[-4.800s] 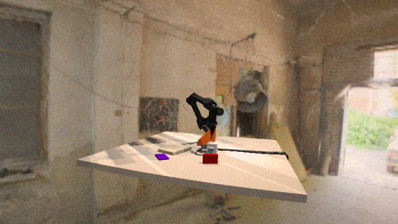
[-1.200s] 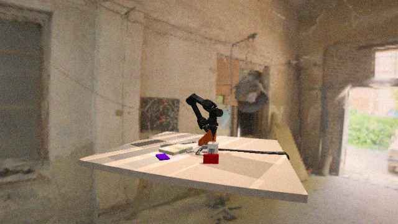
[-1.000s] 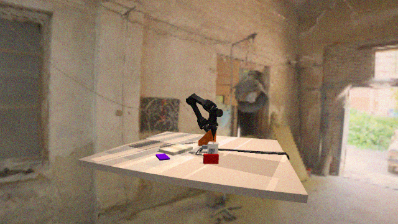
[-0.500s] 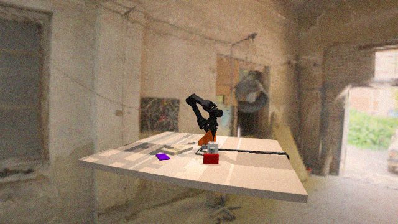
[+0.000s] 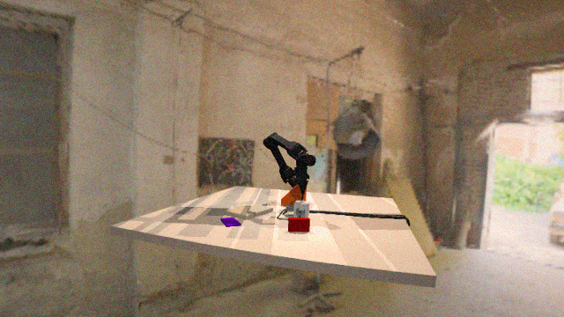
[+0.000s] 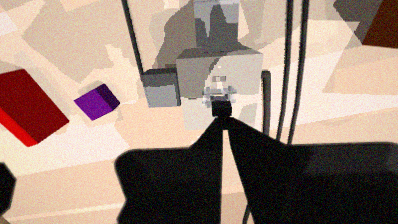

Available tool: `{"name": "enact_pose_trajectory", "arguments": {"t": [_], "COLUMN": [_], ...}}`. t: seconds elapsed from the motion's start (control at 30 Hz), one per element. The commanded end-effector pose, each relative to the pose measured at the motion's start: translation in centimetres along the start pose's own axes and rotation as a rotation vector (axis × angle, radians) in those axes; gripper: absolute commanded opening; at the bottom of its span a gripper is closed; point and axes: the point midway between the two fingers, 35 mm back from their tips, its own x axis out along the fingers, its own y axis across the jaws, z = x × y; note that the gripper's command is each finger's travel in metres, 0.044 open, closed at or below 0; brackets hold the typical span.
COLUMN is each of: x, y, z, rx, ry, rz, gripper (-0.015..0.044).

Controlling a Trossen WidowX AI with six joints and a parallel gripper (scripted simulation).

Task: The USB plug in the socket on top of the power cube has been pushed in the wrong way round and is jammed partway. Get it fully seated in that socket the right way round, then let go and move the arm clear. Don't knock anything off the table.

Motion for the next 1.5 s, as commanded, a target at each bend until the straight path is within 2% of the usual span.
{"name": "enact_pose_trajectory", "arguments": {"t": [0.0, 1.47], "x": [0.10, 0.63], "y": [0.00, 0.00], "z": [-0.03, 0.02], "rx": [-0.003, -0.002], "ry": [0.004, 0.004], "rz": [-0.002, -0.001], "gripper": [0.0000, 0.0000]}}
